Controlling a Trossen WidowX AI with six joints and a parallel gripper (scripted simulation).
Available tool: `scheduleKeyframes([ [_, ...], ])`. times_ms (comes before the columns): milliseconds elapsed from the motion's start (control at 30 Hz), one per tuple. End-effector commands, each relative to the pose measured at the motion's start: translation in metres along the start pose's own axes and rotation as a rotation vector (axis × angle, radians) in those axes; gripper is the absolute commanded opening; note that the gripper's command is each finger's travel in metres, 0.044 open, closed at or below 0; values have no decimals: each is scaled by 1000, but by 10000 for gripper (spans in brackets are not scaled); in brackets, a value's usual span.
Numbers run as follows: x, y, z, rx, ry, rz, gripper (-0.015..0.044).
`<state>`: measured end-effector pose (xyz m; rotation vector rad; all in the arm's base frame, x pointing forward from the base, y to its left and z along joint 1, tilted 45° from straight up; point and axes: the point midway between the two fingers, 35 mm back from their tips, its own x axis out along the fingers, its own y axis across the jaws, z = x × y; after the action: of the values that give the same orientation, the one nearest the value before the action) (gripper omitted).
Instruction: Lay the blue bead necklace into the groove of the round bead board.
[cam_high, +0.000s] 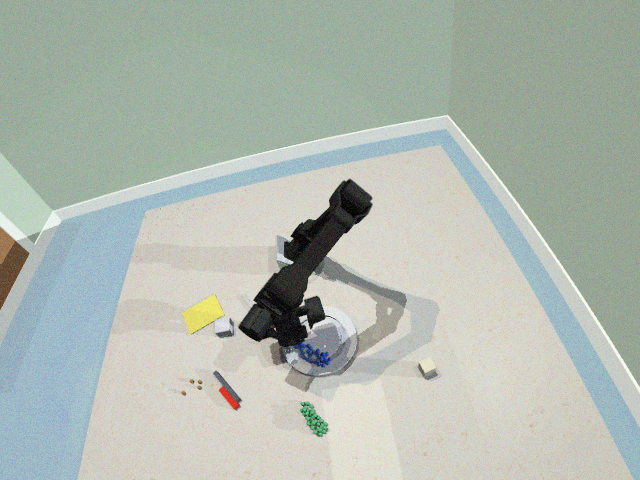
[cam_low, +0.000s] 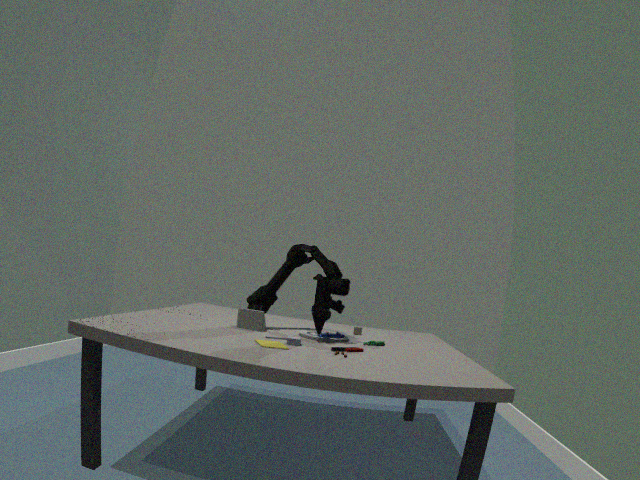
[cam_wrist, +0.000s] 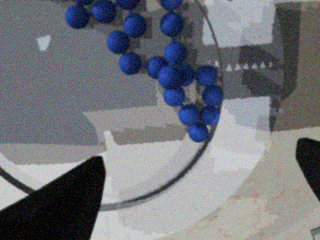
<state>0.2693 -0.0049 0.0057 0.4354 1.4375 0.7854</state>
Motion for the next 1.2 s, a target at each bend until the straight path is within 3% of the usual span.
scheduleKeyframes([
  [0, -1, -1, 0, -6, 3, -6, 440],
  [200, -1, -1, 0, -6, 3, -6, 440],
  [233, -2, -1, 2, -16, 3, -6, 414],
  [300, -6, 0, 11, -99, 3, -6, 380],
  [533, -25, 8, 56, -497, 3, -6, 380],
  [1167, -11, 7, 59, -511, -2, -15, 380],
])
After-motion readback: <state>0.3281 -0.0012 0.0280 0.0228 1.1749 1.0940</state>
